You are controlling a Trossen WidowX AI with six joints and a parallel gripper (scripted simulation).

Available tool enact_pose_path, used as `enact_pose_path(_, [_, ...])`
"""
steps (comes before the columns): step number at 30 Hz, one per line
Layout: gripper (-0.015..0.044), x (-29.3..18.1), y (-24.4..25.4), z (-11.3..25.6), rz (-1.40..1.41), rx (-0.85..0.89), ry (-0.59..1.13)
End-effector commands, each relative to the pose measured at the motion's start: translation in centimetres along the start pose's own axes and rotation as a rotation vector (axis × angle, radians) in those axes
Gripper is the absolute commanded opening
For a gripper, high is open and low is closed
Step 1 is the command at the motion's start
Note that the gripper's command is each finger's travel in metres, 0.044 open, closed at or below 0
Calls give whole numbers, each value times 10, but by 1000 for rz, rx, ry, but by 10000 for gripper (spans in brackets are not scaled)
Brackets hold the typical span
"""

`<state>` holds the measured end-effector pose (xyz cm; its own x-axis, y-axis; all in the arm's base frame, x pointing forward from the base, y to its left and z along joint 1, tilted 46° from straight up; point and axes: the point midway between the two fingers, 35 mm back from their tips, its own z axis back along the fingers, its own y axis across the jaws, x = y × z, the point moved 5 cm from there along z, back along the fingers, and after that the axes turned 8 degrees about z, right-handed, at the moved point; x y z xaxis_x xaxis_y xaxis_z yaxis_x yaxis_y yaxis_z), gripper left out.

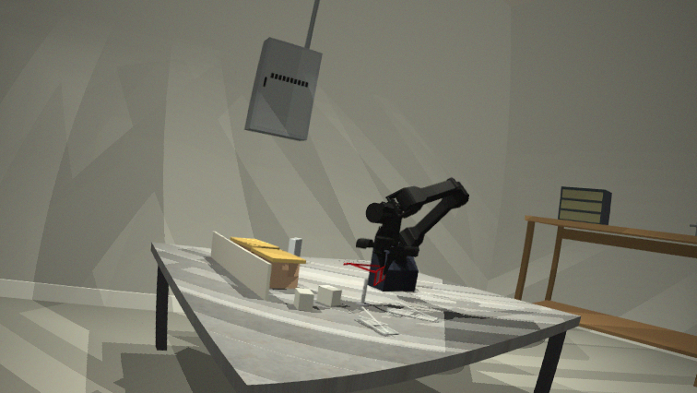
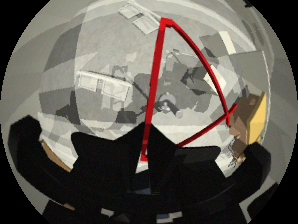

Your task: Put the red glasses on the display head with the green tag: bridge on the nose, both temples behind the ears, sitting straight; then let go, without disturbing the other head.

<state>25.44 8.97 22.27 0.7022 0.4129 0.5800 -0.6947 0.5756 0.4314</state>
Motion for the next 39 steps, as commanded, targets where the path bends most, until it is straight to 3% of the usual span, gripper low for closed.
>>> enact_pose_path(1, [0,-2,0,-22,-7,2,10])
enact_pose_path(7, [0,-3,2,-45,-8,5,6])
enact_pose_path(39, [0,13,11,-45,-7,5,5])
